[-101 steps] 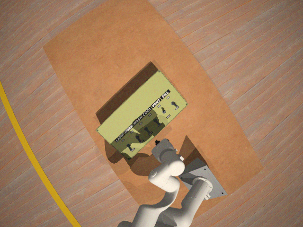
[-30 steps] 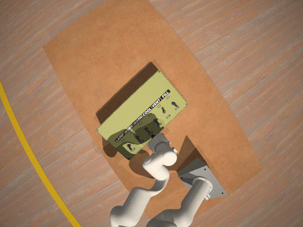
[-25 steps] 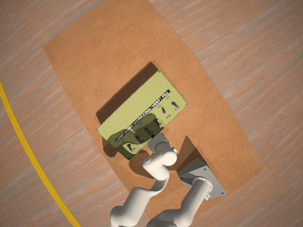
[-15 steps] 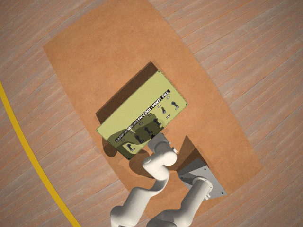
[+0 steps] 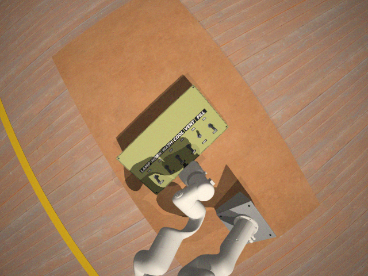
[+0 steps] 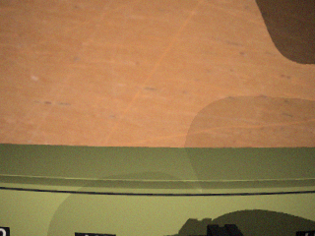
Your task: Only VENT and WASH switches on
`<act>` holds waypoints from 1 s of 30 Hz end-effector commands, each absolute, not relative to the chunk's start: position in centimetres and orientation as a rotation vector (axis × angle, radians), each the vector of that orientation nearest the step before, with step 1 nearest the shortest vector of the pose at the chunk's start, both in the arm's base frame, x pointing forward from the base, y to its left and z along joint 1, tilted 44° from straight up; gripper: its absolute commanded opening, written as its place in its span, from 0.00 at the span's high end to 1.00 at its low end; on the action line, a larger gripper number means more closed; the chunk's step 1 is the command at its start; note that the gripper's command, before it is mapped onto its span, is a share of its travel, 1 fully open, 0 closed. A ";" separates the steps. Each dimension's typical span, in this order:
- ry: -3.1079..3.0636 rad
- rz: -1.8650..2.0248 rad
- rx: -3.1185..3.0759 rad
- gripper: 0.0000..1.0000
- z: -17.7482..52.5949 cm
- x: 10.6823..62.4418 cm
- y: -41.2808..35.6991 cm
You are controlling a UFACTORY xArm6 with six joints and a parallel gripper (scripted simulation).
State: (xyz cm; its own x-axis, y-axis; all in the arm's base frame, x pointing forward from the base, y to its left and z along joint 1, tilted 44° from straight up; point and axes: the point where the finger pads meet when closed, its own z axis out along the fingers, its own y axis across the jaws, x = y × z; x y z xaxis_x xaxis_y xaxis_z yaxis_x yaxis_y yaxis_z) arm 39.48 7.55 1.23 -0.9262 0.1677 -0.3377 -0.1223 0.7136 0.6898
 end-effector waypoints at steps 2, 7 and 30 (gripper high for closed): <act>2.541 1.060 0.035 1.00 1.4 39.8 7.4; 2.541 1.060 0.035 1.00 1.5 40.2 7.4; 2.541 1.060 0.035 1.00 2.1 41.8 7.1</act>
State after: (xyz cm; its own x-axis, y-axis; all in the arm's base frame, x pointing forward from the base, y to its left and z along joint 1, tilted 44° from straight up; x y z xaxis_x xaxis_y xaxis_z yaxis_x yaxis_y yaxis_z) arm 41.58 7.16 2.02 -0.9253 0.1682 -0.3400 -0.1235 0.7140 0.6891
